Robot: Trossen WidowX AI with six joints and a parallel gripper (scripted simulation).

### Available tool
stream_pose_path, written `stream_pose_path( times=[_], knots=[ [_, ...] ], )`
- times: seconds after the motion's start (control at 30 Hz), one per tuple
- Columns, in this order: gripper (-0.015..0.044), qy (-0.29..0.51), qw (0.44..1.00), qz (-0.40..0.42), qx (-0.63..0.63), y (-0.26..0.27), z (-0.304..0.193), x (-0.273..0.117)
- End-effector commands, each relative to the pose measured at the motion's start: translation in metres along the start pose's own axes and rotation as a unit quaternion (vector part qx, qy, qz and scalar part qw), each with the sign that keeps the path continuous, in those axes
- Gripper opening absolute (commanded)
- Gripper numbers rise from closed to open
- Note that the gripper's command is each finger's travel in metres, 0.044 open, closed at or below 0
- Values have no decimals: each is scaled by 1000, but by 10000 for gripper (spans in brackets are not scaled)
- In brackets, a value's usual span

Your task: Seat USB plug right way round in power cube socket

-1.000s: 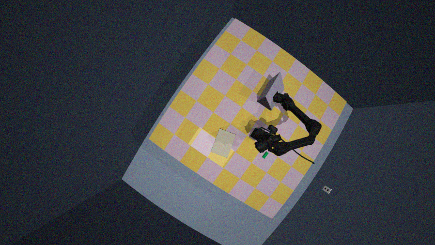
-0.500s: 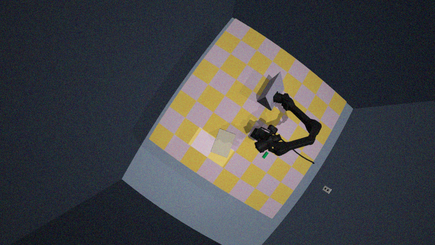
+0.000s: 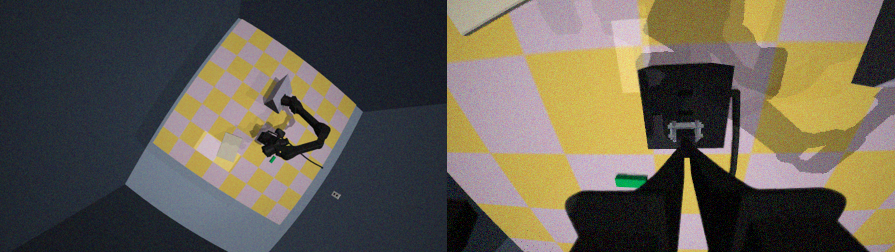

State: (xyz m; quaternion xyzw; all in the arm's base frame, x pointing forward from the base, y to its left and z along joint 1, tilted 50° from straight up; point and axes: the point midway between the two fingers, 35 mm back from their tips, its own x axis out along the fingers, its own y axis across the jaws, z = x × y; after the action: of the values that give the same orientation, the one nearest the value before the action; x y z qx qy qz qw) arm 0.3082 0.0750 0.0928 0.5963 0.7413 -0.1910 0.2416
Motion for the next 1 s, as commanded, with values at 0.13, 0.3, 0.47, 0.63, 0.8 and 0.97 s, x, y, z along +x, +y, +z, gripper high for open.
stream_pose_path(
  times=[0.13,0.3,0.47,0.63,0.8,0.97],
  knots=[
    [0,2,1000,-2,0,0,-1,3],
    [0,2,1000,-2,0,0,-1,3],
    [0,2,1000,-2,0,0,-1,3],
    [53,0,1000,0,0,0,0,0],
    [95,0,1000,0,0,0,0,0],
    [95,0,1000,0,0,0,0,0]
  ],
)
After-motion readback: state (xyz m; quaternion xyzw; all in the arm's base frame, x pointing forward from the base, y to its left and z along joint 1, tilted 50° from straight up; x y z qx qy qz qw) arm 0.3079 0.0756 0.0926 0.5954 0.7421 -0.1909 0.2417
